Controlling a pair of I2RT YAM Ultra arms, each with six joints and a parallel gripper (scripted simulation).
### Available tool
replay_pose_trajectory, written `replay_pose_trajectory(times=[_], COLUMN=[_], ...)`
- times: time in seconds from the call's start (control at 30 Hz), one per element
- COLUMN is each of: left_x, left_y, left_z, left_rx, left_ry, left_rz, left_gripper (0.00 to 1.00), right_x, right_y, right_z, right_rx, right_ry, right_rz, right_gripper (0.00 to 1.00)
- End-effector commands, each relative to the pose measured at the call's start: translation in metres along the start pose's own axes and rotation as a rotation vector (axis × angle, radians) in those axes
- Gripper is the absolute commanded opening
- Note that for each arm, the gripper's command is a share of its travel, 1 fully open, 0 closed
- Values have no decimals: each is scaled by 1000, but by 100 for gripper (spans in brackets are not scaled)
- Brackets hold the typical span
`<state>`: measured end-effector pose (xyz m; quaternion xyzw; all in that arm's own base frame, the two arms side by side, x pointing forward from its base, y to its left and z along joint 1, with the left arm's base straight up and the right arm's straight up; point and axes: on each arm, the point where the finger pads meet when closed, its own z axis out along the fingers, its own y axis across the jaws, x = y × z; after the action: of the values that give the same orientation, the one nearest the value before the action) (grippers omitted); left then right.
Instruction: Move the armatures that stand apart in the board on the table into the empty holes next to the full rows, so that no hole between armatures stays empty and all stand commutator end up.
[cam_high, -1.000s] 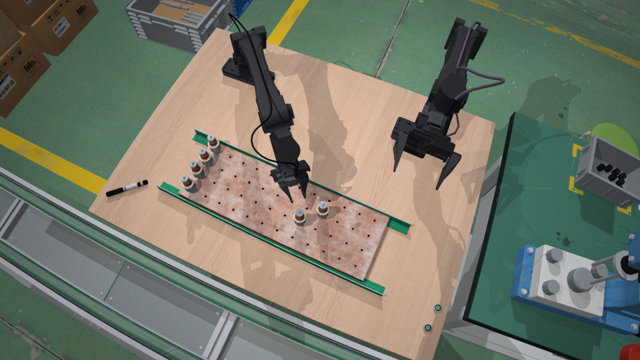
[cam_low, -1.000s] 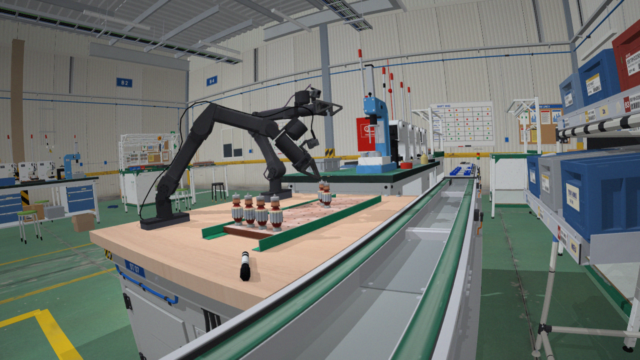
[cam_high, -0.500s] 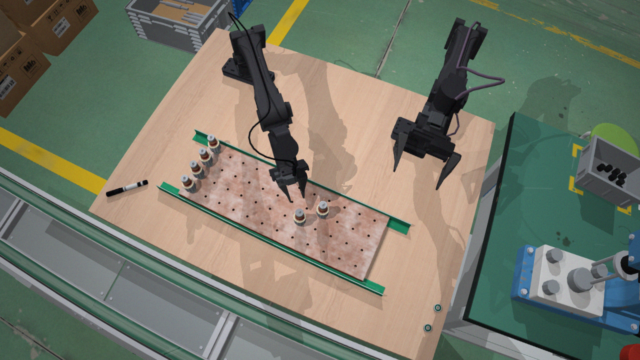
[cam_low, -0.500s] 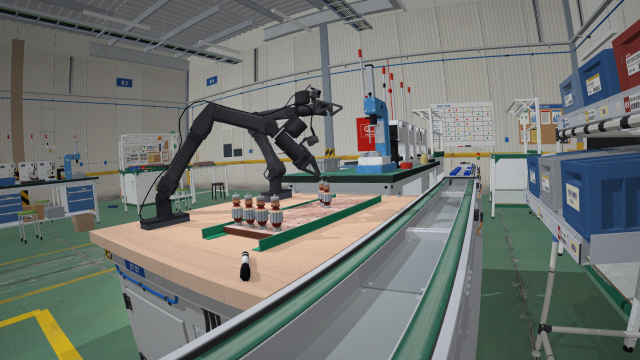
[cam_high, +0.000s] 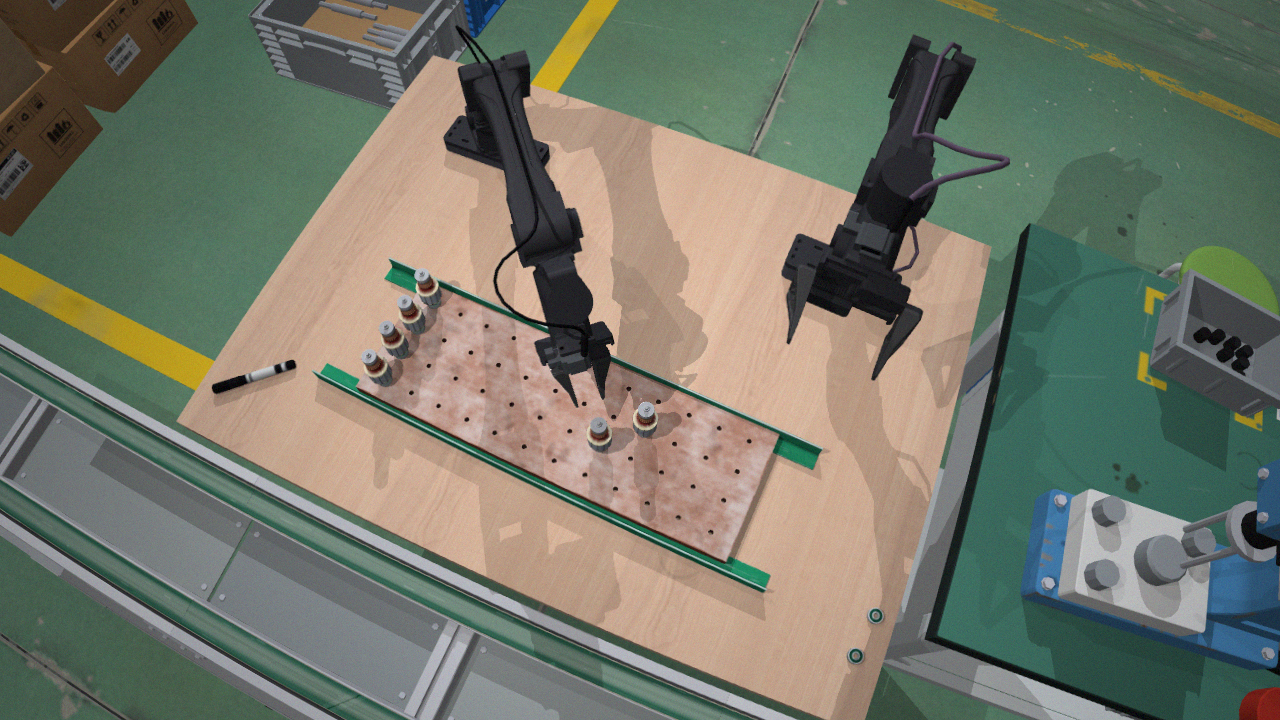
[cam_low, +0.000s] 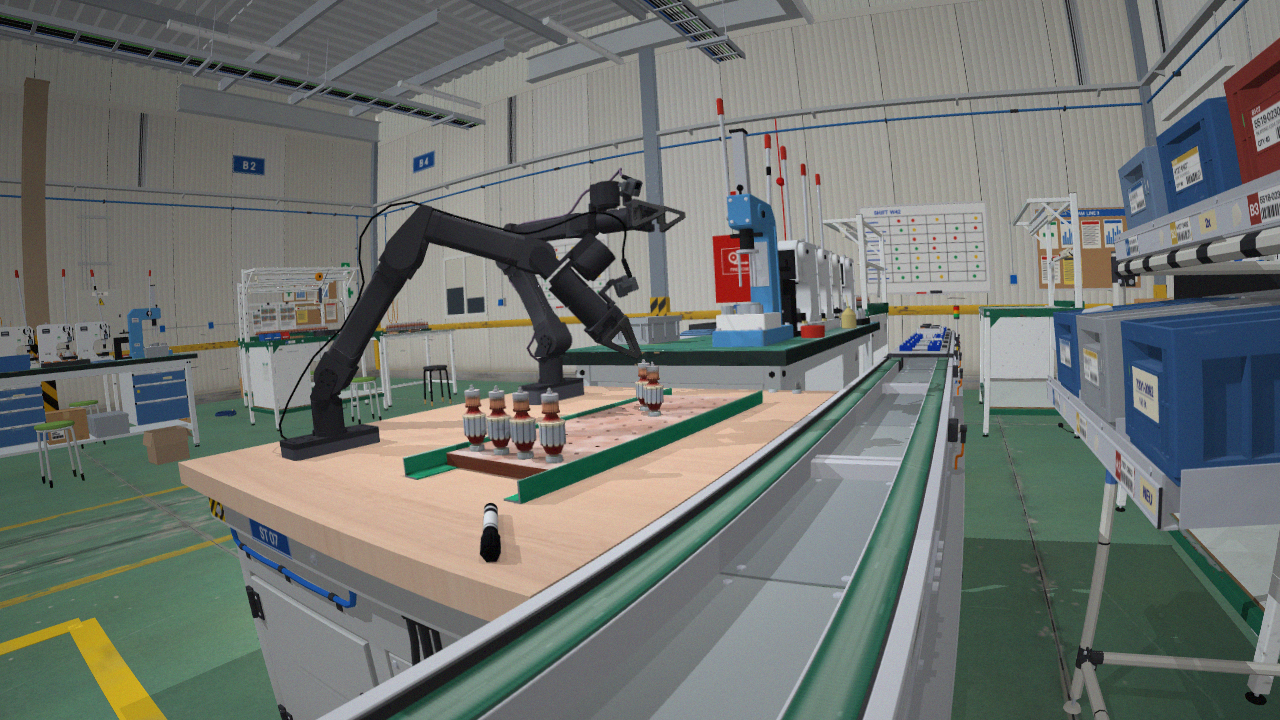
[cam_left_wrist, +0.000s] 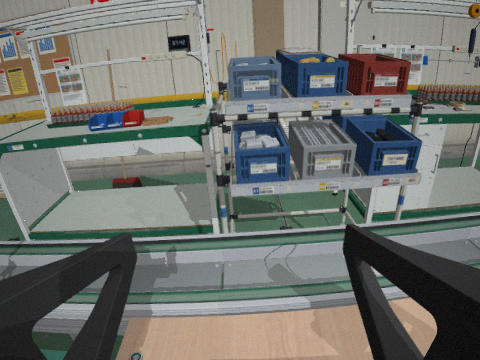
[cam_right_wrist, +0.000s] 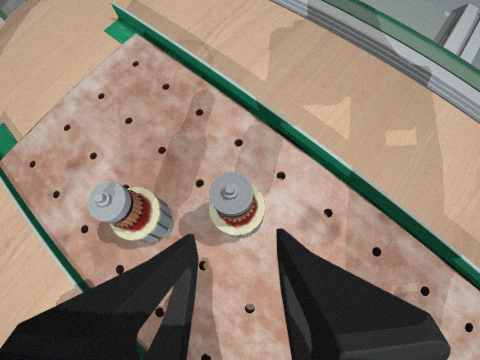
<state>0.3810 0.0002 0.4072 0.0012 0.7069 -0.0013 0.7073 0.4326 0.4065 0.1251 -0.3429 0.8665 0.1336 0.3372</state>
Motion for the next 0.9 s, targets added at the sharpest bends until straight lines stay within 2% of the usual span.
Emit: replay_pose_trajectory(times=[0.0, 0.13, 0.43, 0.87], left_x=[-17, -17, -17, -17], left_y=[-4, -4, -4, -4], left_z=[-1, -1, -1, -1], left_rx=[15, 15, 15, 15], left_ry=[-28, -28, -28, -28], left_rz=[3, 3, 3, 3], left_gripper=[100, 100, 100, 100], right_x=[-5, -14, -24, -19], right_y=[-4, 10, 10, 13], right_z=[-5, 7, 16, 36], right_rx=[3, -15, -6, -15], right_ry=[-10, -39, -63, -45], right_rz=[-5, -21, -23, -25], right_gripper=[38, 38, 38, 38])
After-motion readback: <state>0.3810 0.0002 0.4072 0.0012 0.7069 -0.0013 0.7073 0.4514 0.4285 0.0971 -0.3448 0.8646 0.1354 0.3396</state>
